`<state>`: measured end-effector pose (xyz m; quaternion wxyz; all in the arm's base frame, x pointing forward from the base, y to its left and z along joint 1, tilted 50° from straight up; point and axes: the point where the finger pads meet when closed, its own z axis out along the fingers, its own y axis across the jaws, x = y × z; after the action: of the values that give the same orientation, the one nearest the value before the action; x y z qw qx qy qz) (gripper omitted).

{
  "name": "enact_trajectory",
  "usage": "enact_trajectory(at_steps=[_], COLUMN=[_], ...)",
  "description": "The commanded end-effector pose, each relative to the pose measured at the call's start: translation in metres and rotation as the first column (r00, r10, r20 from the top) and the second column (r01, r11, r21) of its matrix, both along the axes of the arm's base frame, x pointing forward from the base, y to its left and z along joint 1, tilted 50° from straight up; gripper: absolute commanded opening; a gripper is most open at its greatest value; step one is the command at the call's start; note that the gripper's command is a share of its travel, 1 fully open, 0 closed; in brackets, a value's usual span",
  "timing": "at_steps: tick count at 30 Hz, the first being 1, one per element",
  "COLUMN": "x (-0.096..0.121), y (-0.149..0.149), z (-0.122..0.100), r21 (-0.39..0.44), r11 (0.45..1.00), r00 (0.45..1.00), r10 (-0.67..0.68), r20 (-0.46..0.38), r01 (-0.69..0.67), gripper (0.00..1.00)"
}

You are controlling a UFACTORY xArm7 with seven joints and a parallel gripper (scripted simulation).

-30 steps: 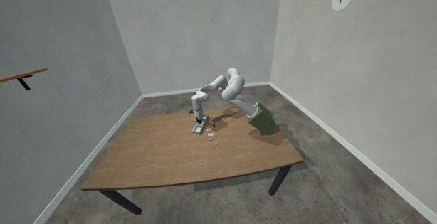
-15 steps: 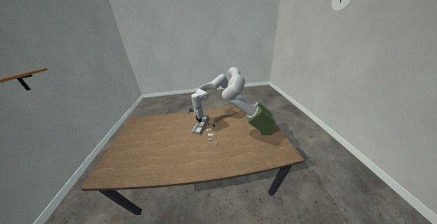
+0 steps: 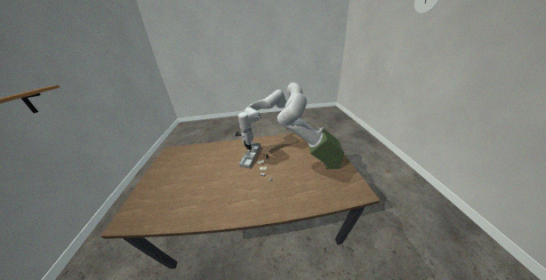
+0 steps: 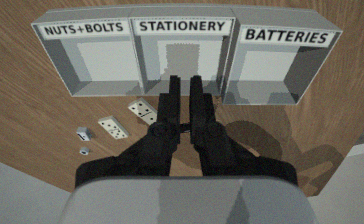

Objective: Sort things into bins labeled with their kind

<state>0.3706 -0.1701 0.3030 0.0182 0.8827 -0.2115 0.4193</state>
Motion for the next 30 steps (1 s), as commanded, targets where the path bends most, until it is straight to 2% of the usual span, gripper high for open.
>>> enact_trajectory(at_steps=[1,3,17,21,30], x=[0.005,0.005,0.032,0.032,0.049], y=[0.013,0.013,0.076,0.076,0.071], z=[0.003,0.003,0.013,0.013,-0.003], r21=[-0.002,-0.002,-0.002,-0.002,-0.002], r11=[1.0,1.0,1.0,1.0,1.0], r00=[1.0,1.0,1.0,1.0,1.0], r10=[0.001,0.001,0.002,0.002,0.002], r20=[0.001,0.001,0.001,0.001,0.001], r01=[-0.001,-0.001,-0.002,-0.002,-0.002], gripper=[0.07,0.07,0.07,0.07,0.07])
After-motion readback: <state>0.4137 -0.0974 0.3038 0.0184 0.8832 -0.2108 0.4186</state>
